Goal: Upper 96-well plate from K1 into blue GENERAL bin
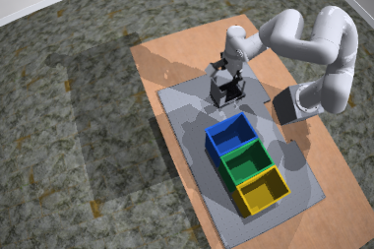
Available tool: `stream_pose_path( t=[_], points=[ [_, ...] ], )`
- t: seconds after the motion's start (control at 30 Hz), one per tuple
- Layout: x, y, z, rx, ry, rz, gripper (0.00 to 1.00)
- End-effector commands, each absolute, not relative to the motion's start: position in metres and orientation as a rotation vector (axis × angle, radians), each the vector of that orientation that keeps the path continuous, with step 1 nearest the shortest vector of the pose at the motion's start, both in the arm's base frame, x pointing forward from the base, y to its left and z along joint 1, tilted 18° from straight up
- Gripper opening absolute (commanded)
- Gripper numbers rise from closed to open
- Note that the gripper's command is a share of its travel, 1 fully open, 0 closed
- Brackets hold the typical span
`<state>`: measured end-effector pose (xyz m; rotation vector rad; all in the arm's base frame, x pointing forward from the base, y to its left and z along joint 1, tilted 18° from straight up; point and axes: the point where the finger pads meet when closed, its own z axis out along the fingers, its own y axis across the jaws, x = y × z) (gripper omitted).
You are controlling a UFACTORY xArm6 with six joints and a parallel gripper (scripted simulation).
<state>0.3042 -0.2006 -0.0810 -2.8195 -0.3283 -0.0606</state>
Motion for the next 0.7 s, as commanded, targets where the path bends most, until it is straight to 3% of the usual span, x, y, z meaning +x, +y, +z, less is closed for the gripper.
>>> stream_pose_path(
  t=[0.0, 0.67],
  points=[
    [0.306, -0.199, -0.088, -2.822, -0.329, -0.065, 1.0],
    [0.306, -0.19, -0.117, -2.822, -0.329, -0.065, 1.0]
  ],
)
